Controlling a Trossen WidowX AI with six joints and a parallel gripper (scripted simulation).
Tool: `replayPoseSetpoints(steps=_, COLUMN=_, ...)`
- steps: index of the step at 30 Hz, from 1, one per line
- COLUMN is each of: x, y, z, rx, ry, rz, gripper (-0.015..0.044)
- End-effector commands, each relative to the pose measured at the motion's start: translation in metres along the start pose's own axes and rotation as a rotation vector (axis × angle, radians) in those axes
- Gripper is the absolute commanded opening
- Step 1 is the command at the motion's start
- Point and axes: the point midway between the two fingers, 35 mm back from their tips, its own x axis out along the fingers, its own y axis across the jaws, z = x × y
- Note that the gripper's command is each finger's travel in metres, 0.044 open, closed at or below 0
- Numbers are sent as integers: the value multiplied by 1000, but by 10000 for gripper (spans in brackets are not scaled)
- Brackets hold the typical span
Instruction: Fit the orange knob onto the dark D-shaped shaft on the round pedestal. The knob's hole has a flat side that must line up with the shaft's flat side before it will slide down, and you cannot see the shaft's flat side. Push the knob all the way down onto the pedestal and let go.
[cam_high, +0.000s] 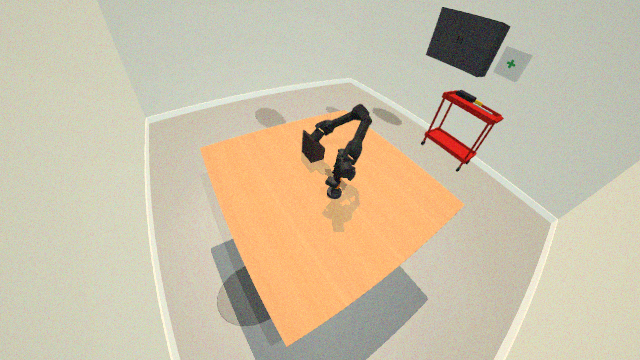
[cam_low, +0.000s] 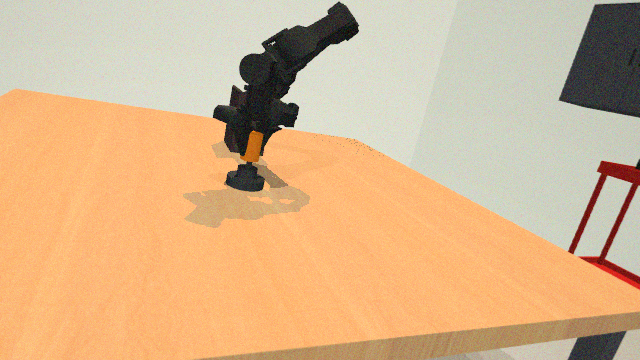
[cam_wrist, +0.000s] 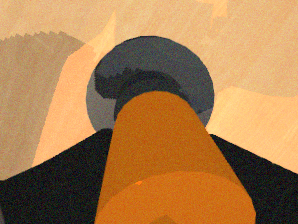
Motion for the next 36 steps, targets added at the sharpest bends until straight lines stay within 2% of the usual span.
replayPoseSetpoints(steps=1, x=-3, y=0, z=1, rx=-7, ry=-4, rz=2, gripper=0)
replayPoseSetpoints(steps=6, x=-4, y=0, z=2, rx=-33, ry=-4, rz=1, gripper=0)
replayPoseSetpoints(steps=12, x=-2, y=0, z=1, rx=-216, ry=-4, rz=1, gripper=0)
replayPoseSetpoints(steps=36, x=-3, y=0, z=1, rx=-216, ry=-4, rz=1, gripper=0)
